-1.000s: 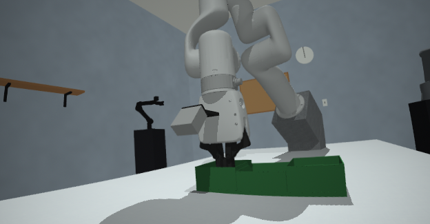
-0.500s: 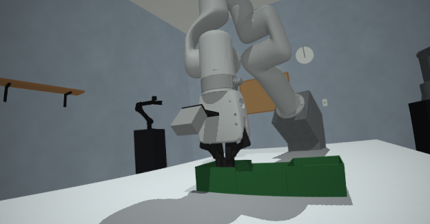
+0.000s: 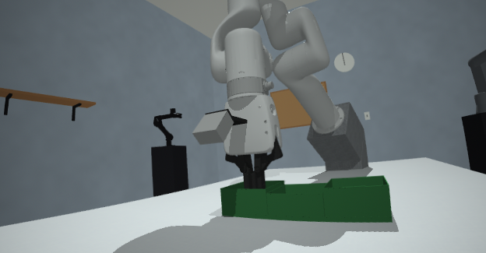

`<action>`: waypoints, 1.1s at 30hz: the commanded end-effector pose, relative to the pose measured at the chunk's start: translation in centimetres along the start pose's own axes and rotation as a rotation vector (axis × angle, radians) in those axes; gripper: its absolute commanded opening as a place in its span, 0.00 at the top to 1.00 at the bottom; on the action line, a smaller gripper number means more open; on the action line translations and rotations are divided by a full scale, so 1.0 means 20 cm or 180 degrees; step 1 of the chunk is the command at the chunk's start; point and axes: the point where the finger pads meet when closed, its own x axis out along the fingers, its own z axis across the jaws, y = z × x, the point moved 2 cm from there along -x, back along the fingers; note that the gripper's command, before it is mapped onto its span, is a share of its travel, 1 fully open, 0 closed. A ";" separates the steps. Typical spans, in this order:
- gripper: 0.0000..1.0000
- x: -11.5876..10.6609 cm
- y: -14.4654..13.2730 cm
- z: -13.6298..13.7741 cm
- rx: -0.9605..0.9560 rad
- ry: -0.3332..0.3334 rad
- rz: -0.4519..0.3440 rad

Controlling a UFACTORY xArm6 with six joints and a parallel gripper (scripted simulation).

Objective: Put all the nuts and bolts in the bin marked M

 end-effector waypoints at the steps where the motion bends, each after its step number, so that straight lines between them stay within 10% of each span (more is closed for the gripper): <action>1: 0.93 -0.03 0.00 0.00 0.0000 0.0004 0.0004; 33: 0.93 -0.24 0.01 -0.07 0.0000 0.0005 0.0005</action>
